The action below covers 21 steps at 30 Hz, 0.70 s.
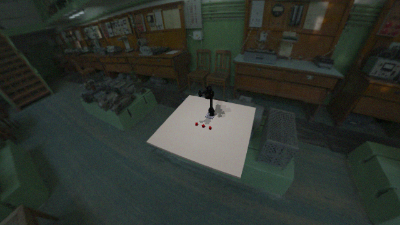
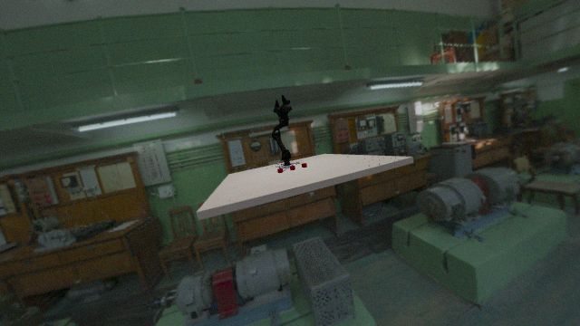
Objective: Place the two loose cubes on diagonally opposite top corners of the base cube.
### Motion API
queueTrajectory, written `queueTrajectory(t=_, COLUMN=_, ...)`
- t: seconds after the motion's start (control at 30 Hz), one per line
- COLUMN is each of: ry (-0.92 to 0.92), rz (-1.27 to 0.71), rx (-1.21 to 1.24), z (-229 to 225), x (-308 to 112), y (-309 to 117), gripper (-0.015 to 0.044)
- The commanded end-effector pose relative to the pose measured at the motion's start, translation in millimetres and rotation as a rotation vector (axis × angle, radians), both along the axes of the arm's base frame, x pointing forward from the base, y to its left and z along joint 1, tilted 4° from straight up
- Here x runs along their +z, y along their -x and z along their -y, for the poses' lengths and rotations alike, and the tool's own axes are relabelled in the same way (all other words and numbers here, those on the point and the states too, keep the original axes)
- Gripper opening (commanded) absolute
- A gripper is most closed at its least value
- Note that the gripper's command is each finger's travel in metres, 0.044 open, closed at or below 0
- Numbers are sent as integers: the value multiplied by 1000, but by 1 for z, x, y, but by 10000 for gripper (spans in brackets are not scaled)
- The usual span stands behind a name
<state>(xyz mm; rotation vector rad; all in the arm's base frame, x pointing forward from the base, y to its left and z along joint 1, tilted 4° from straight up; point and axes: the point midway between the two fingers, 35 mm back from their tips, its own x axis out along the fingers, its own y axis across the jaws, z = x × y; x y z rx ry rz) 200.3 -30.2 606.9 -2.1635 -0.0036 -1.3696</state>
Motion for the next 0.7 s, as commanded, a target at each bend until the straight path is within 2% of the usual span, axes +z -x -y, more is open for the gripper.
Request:
queueTrajectory(t=0.0, ry=-1, rz=-8, rx=5, z=0, x=-1, y=-2, gripper=374)
queueTrajectory(t=0.13, ry=-40, rz=-170, rx=103, z=-2, x=-23, y=-49, gripper=269)
queueTrajectory(t=0.4, ry=-257, rz=-566, rx=290, z=4, x=-107, y=-139, gripper=265)
queueTrajectory(t=0.67, ry=-634, rz=-928, rx=374, z=19, x=-215, y=-183, gripper=265)
